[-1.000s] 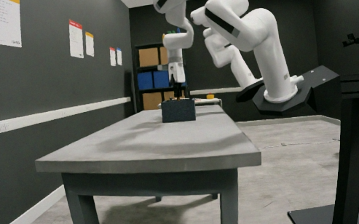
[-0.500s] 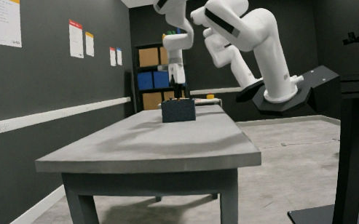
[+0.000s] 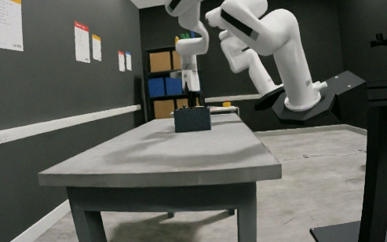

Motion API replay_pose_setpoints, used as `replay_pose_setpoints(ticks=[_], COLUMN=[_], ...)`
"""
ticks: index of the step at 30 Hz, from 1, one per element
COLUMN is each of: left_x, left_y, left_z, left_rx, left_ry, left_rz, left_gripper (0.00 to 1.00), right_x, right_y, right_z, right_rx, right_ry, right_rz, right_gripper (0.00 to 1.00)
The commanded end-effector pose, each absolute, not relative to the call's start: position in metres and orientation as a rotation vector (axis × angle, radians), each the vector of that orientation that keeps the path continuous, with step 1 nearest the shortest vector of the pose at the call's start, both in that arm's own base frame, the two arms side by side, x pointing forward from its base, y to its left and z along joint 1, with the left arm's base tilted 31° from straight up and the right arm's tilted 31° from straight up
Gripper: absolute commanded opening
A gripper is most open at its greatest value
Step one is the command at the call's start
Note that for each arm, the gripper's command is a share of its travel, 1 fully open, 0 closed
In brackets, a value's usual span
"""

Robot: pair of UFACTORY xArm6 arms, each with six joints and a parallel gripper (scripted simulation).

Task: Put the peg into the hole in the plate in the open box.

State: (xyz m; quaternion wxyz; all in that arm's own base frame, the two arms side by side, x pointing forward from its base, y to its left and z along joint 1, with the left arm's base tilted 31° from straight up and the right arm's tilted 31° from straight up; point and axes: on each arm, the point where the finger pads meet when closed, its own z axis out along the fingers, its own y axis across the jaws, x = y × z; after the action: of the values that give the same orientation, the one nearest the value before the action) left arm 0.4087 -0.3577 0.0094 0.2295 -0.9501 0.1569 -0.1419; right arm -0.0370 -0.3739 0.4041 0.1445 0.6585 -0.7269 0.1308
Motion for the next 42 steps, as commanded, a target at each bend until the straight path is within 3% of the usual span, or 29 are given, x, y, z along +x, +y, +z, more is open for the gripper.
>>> replay_pose_setpoints(ticks=[1,42], left_x=[0.4091,0.4114], left_y=[-0.3584,-0.3557], left_z=[0.0097,0.0039], left_rx=[-2.616,-2.616], left_ry=[0.432,0.432], left_rz=[-0.393,-0.393], left_gripper=[0.00,0.00], right_x=[-0.0371,-0.0371], right_y=[-0.3740,-0.3740], right_z=[0.4050,0.4050], right_rx=[1.896,1.896], right_ry=[-2.094,-2.094], right_rz=[0.379,0.379], right_gripper=[1.00,1.00])
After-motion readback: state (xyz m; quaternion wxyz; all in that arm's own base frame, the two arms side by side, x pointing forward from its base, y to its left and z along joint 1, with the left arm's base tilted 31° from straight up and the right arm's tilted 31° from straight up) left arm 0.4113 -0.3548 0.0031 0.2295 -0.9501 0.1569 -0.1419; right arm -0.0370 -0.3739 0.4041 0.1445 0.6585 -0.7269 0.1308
